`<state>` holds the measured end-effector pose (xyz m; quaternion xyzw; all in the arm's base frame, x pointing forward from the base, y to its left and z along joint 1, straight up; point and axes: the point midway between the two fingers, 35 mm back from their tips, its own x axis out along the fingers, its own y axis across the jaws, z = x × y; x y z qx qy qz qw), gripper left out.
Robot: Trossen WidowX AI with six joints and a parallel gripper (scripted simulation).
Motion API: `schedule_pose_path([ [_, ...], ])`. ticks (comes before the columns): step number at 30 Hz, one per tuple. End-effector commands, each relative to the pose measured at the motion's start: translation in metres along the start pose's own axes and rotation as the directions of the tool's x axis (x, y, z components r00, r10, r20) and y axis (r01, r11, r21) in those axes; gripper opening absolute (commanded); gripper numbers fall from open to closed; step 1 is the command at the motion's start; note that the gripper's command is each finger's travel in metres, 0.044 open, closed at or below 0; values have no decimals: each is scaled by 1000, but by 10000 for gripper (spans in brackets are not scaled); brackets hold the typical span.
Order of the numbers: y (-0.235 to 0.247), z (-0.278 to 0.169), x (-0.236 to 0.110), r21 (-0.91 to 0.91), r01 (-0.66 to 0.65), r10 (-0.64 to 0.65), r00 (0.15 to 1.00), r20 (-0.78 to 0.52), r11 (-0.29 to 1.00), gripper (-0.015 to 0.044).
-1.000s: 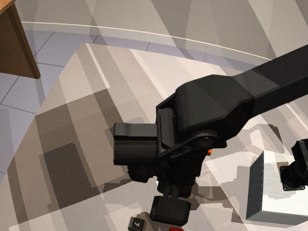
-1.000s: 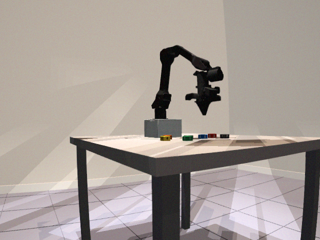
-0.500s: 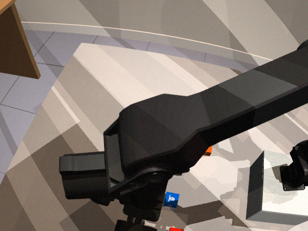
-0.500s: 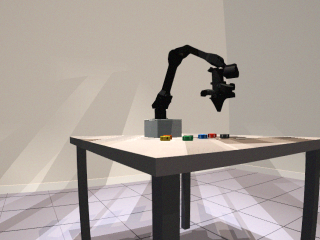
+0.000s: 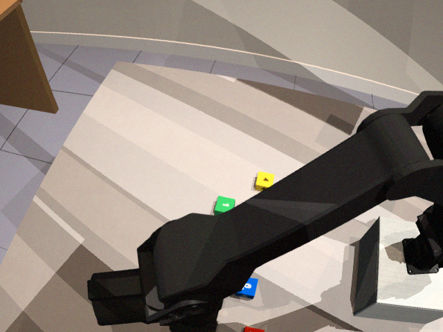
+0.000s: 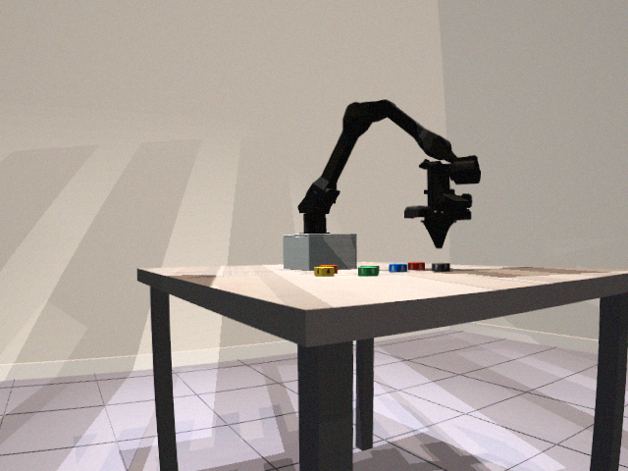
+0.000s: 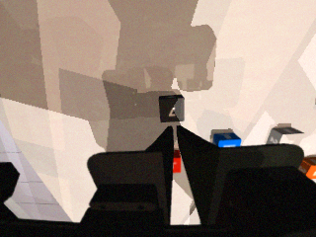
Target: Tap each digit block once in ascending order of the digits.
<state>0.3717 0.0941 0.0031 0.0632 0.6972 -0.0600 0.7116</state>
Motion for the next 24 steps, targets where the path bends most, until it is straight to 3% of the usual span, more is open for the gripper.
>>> schedule_pose_path([
  [1, 1, 0, 14, 6, -5, 5, 1000, 8, 1000, 20],
  [24, 1, 0, 44, 6, -5, 5, 1000, 8, 1000, 20],
])
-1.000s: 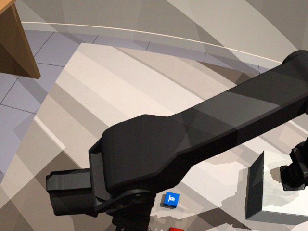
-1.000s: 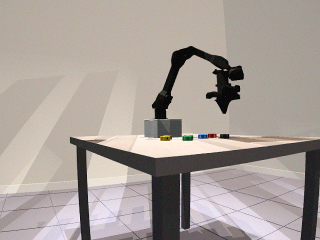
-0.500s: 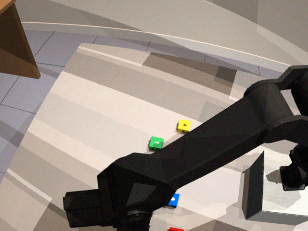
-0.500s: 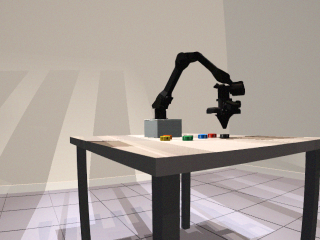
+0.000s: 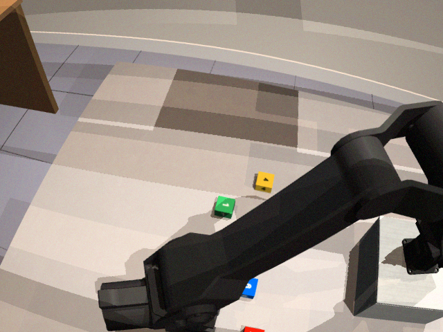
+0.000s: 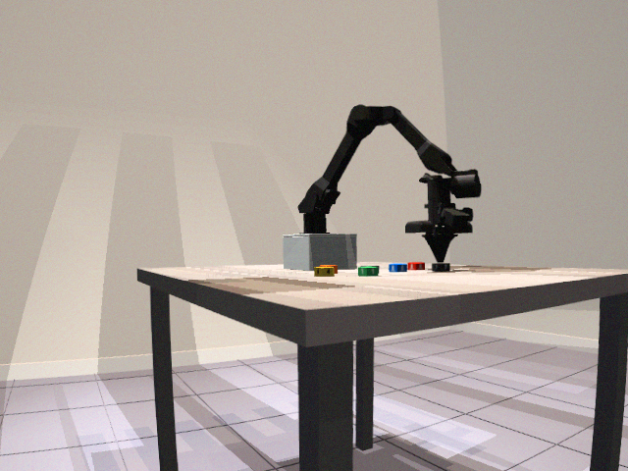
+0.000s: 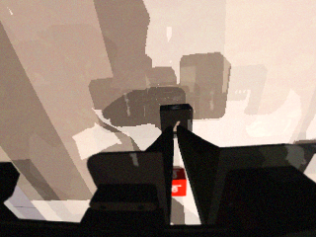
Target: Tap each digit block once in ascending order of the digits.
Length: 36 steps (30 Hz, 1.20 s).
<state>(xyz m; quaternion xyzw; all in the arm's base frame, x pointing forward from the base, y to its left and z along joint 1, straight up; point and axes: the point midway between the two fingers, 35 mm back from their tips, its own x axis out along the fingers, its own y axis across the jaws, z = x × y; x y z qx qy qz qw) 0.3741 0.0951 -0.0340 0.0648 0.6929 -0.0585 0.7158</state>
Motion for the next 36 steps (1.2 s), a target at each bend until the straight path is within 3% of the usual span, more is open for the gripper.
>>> schedule_pose_path([
  [1, 0, -1, 7, 5, 0, 0, 1000, -3, 1000, 20],
  [6, 0, -1, 7, 5, 0, 0, 1000, -3, 1000, 20],
  [9, 0, -1, -20, 5, 0, 0, 1000, -3, 1000, 20],
  [15, 0, -1, -26, 5, 0, 0, 1000, -3, 1000, 20],
  [20, 0, 0, -101, 5, 0, 0, 1000, -3, 1000, 20],
  [27, 0, -2, -105, 5, 0, 0, 1000, -3, 1000, 20],
  [36, 3, -94, -104, 6, -1, 1, 1000, -11, 1000, 20],
])
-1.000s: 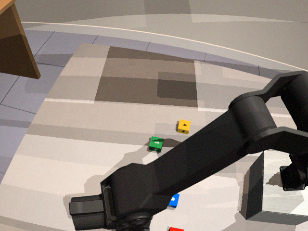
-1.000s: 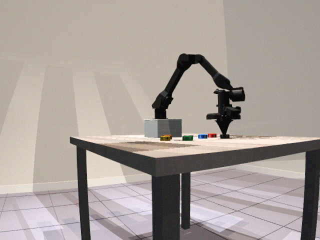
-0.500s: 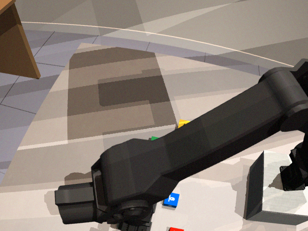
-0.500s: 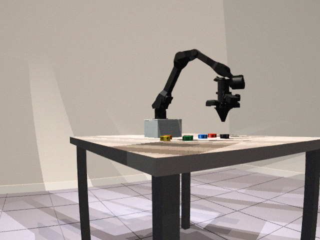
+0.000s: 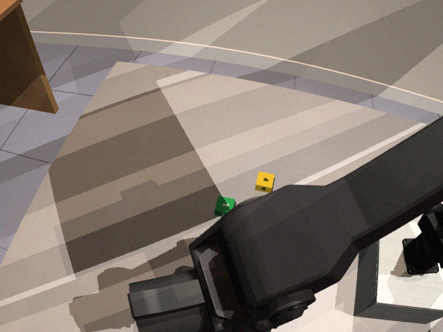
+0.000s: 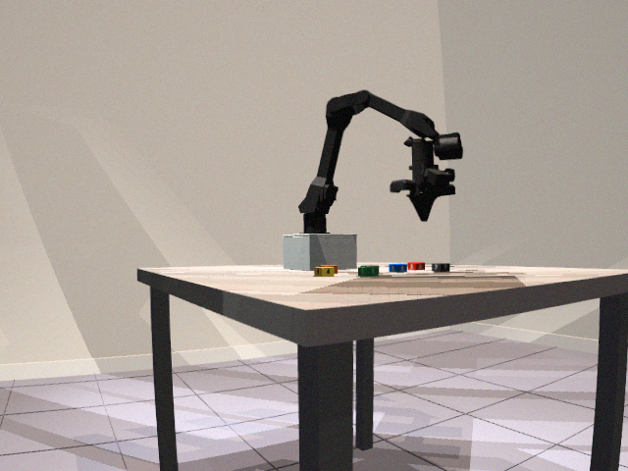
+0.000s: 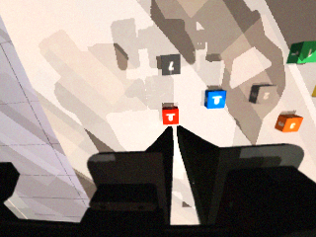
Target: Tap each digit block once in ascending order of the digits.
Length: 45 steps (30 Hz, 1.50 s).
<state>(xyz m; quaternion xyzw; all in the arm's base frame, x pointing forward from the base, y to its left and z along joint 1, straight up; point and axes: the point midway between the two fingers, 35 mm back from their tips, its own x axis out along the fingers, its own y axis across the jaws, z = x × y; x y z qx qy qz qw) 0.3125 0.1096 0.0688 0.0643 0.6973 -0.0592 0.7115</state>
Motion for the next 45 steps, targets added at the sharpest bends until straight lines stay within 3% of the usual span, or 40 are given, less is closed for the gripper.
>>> schedule_pose_path([
  [1, -2, -36, 2, 5, -4, 4, 1000, 1, 1000, 20],
  [7, -2, -35, 5, 5, -4, 4, 1000, 1, 1000, 20],
  [11, -1, -34, 70, 5, -3, 3, 1000, 1, 1000, 20],
  [13, -2, -36, 83, 5, -3, 3, 1000, 1, 1000, 20],
  [45, -2, -36, 113, 5, -3, 3, 1000, 1, 1000, 20],
])
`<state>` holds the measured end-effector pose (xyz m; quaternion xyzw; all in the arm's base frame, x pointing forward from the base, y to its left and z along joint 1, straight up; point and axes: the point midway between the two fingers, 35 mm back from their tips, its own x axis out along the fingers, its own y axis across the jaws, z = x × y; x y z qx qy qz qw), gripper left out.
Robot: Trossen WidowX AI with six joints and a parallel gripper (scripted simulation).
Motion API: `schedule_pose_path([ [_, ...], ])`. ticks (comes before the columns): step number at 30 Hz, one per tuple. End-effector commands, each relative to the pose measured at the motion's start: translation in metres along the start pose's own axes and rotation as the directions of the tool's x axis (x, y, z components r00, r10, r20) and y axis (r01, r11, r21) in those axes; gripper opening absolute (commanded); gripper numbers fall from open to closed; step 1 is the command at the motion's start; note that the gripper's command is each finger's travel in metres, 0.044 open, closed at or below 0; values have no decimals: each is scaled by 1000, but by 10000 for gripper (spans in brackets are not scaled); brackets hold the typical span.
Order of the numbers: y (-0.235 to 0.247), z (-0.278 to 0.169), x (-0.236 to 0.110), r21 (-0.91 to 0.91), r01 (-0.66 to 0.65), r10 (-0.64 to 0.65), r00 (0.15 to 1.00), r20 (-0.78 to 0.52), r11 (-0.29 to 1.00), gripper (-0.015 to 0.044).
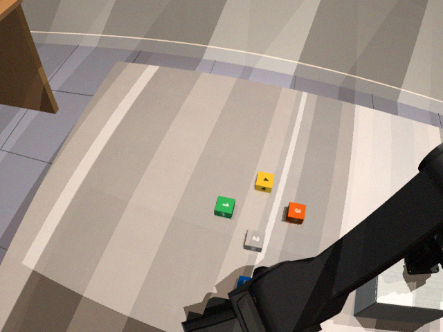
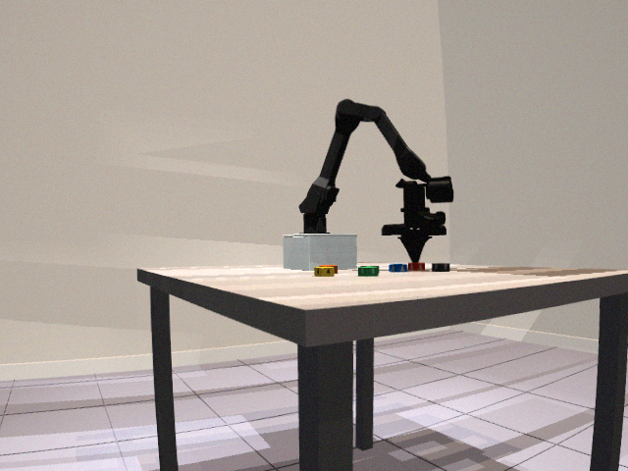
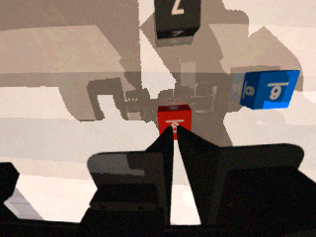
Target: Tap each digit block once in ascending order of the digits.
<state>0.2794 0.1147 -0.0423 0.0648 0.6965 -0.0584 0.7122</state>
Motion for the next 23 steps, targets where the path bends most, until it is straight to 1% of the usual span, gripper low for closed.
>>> schedule_pose_path([
  [1, 0, 0, -2, 0, 0, 0, 1000, 0, 1000, 20],
  [4, 0, 0, -25, 5, -1, 1, 1000, -1, 1000, 20],
  [9, 0, 0, -28, 6, -1, 1, 1000, -1, 1000, 20],
  [11, 6, 0, -38, 6, -2, 2, 1000, -1, 1000, 72],
  [15, 36, -6, -98, 6, -5, 5, 1000, -1, 1000, 178],
  [16, 40, -8, -106, 6, -5, 5, 1000, -2, 1000, 204],
  [22, 41, -9, -109, 6, -5, 5, 1000, -2, 1000, 361],
  [23, 41, -9, -109, 6, -5, 5, 1000, -2, 1000, 361],
])
